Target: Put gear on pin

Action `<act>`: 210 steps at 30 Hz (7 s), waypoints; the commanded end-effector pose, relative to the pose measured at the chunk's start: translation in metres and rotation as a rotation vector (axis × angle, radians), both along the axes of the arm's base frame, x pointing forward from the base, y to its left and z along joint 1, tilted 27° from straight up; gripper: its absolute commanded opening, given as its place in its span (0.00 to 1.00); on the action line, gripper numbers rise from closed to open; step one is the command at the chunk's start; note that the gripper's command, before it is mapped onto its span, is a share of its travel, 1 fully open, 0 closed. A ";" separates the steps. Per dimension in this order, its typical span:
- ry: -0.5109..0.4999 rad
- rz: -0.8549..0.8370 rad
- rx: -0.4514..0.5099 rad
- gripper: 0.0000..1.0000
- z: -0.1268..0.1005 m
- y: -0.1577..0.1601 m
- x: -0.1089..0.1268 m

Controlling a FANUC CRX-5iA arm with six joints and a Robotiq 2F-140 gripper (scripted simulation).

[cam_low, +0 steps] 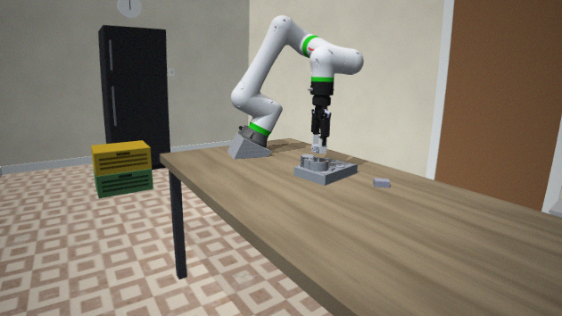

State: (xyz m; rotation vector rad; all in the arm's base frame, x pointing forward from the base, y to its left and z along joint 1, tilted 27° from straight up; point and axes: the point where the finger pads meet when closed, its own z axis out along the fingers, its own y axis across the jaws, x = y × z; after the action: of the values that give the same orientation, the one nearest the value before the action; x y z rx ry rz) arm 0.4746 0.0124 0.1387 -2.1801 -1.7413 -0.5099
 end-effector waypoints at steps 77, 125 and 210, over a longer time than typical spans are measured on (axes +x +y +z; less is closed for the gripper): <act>0.843 -1.682 0.162 0.00 0.000 0.000 0.000; 1.180 -2.354 0.226 0.00 0.000 0.000 0.000; 1.183 -2.360 0.227 0.00 -0.020 0.010 0.003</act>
State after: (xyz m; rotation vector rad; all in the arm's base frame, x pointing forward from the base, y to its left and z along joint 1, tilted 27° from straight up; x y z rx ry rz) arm 0.4771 0.0224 0.1185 -2.1513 1.6387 0.2899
